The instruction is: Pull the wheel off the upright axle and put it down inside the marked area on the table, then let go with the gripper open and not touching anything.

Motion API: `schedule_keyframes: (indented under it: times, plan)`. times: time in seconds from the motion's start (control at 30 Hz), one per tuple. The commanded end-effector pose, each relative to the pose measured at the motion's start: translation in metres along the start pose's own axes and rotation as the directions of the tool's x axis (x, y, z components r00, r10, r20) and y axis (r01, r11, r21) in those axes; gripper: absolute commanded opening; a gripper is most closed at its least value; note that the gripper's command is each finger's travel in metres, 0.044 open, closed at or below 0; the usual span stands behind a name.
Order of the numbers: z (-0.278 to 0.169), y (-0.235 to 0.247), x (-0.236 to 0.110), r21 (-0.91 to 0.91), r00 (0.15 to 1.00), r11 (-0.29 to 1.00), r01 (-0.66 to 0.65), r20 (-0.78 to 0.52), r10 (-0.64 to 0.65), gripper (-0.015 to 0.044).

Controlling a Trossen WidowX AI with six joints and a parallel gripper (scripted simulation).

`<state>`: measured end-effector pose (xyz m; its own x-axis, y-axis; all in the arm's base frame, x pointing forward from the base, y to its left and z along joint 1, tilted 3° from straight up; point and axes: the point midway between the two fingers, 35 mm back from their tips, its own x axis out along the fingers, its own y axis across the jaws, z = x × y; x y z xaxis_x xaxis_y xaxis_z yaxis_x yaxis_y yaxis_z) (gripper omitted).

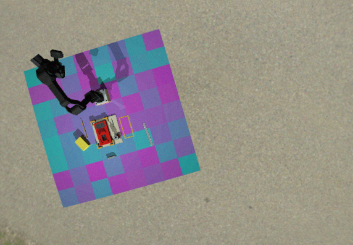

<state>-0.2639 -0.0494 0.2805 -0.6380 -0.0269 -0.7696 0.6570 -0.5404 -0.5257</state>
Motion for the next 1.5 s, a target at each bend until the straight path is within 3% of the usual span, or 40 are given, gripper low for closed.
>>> schedule_keyframes:
  times: [0.0,0.1,0.5,0.83,1.17,1.47]
  plan:
    - [0.001,0.001,0.000,-0.001,1.000,1.000,-0.003,0.002,0.003,0.0374]
    - [0.017,0.015,0.002,-0.010,0.999,0.999,-0.040,0.031,0.040,0.0300]
    - [0.087,0.102,-0.007,-0.047,0.959,0.969,-0.243,0.139,0.247,0.0300]
    - [0.125,0.192,-0.043,-0.156,0.876,0.897,-0.414,0.201,0.439,0.0300]
    - [0.129,0.281,-0.083,-0.199,0.797,0.808,-0.554,0.155,0.584,0.0300]
    - [0.102,0.363,-0.129,-0.244,0.728,0.717,-0.653,0.062,0.683,0.0300]
